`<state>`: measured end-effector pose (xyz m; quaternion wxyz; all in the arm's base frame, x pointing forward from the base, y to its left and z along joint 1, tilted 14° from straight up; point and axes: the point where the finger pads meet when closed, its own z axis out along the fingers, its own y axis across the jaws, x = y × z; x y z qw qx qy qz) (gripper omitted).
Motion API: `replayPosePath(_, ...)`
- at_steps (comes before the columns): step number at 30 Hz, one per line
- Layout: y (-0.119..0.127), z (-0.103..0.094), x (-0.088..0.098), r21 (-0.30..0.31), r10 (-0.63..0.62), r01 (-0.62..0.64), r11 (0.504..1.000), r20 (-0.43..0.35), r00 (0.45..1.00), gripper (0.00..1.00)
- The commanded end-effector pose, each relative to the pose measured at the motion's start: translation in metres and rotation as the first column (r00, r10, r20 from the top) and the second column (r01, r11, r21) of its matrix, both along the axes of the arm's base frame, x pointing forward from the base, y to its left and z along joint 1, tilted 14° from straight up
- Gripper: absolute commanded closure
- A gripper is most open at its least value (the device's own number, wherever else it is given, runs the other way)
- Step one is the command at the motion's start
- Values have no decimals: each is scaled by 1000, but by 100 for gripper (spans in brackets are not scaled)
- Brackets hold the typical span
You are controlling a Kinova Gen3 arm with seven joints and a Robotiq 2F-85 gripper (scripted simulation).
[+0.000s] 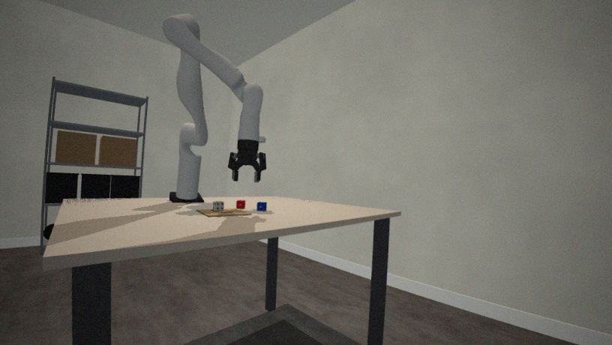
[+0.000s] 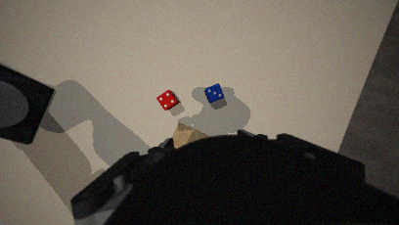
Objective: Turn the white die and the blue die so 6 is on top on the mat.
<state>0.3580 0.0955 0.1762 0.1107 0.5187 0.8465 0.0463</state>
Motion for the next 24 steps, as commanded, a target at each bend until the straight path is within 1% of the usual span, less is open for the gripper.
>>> replayPosePath(1, 44, -2, -3, -15, 150, -150, 989, -9, 989, 0)
replayPosePath(5, 64, -4, -3, -39, 229, -229, 973, -13, 973, 0)
replayPosePath(14, 74, -5, -3, -51, 264, -265, 963, -15, 964, 0)
replayPosePath(15, 74, -5, -3, -51, 264, -265, 963, -15, 964, 54)
replayPosePath(24, 74, -5, -3, -51, 264, -265, 963, -15, 964, 54)
